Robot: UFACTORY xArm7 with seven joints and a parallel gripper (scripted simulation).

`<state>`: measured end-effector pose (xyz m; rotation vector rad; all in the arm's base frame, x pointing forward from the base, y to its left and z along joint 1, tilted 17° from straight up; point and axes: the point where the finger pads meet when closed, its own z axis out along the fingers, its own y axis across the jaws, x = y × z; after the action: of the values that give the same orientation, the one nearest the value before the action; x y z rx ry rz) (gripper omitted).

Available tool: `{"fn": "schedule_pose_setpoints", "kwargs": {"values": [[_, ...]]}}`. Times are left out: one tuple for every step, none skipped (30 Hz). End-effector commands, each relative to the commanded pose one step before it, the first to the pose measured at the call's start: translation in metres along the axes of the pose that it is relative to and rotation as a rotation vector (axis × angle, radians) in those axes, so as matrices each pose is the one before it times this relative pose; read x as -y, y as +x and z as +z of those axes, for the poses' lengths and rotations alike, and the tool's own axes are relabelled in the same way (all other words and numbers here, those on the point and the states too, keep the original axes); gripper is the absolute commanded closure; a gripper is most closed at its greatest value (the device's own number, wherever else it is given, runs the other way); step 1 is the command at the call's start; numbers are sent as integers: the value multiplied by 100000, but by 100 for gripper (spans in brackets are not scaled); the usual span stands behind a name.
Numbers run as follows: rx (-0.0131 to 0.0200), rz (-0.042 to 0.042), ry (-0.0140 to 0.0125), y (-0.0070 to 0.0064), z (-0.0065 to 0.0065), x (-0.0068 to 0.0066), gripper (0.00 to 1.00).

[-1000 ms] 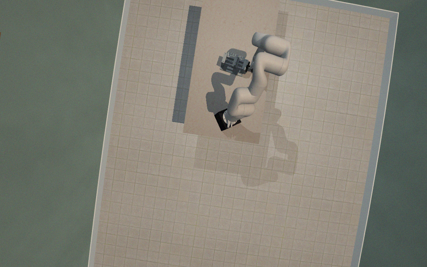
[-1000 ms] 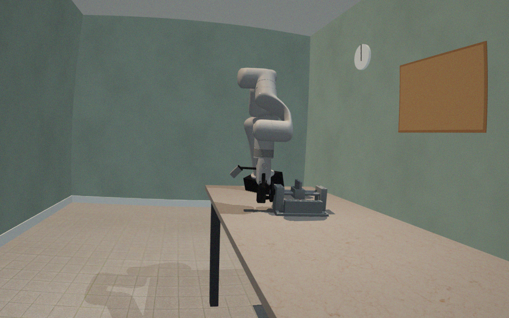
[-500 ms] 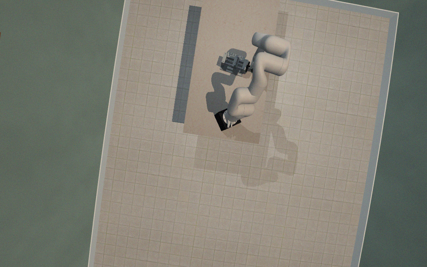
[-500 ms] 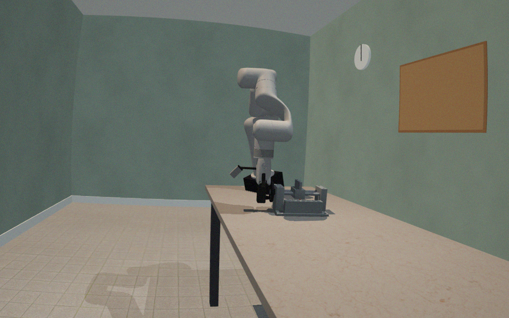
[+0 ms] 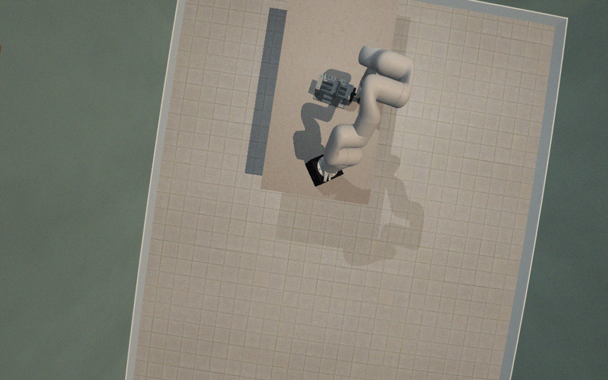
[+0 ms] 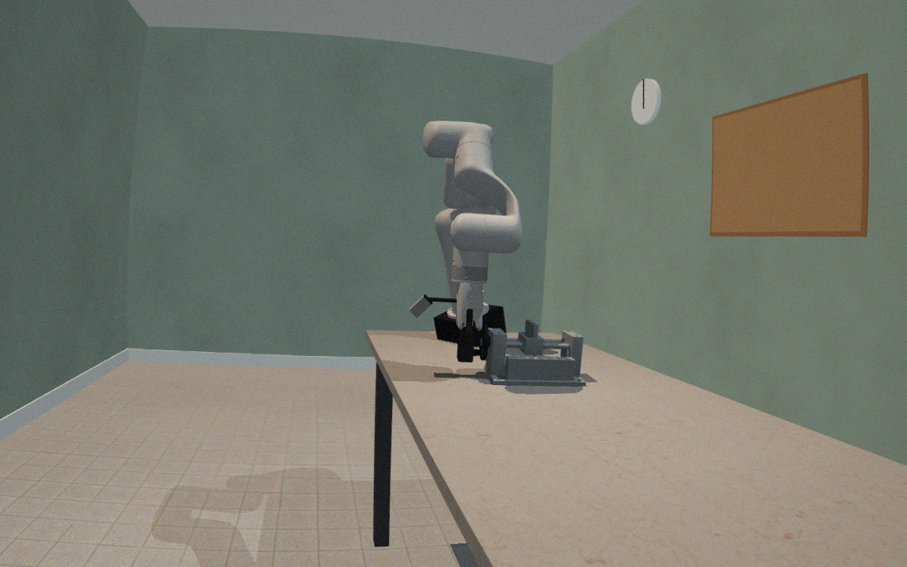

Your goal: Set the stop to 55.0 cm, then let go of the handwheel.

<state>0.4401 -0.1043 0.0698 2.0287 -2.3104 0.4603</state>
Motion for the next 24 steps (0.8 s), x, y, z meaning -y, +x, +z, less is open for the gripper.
{"fn": "schedule_pose_setpoints", "kwargs": {"values": [[73, -11, 151, -28, -75, 39, 94], [0, 0, 0, 0, 8, -11, 94], [0, 0, 0, 0, 9, -12, 94], [0, 0, 0, 0, 10, -13, 94], [0, 0, 0, 0, 10, -14, 94], [0, 0, 0, 0, 11, -15, 94], [0, 0, 0, 0, 12, -16, 94], [0, 0, 0, 0, 0, 0, 94], [0, 0, 0, 0, 0, 0, 94], [0, 0, 0, 0, 13, -17, 94], [0, 0, 0, 0, 14, -18, 94], [0, 0, 0, 0, 14, -19, 94], [0, 0, 0, 0, 15, -20, 94], [0, 0, 0, 0, 16, -21, 94], [0, 0, 0, 0, 17, -23, 94], [0, 0, 0, 0, 18, -24, 94], [0, 0, 0, 0, 19, -25, 94], [0, 0, 0, 0, 20, -26, 94], [0, 0, 0, 0, 21, -28, 94], [0, 0, 0, 0, 22, -29, 94], [0, 0, 0, 0, 23, -31, 94], [0, 0, 0, 0, 22, -32, 94], [0, 0, 0, 0, 16, -33, 94], [0, 0, 0, 0, 17, -34, 94]]}}
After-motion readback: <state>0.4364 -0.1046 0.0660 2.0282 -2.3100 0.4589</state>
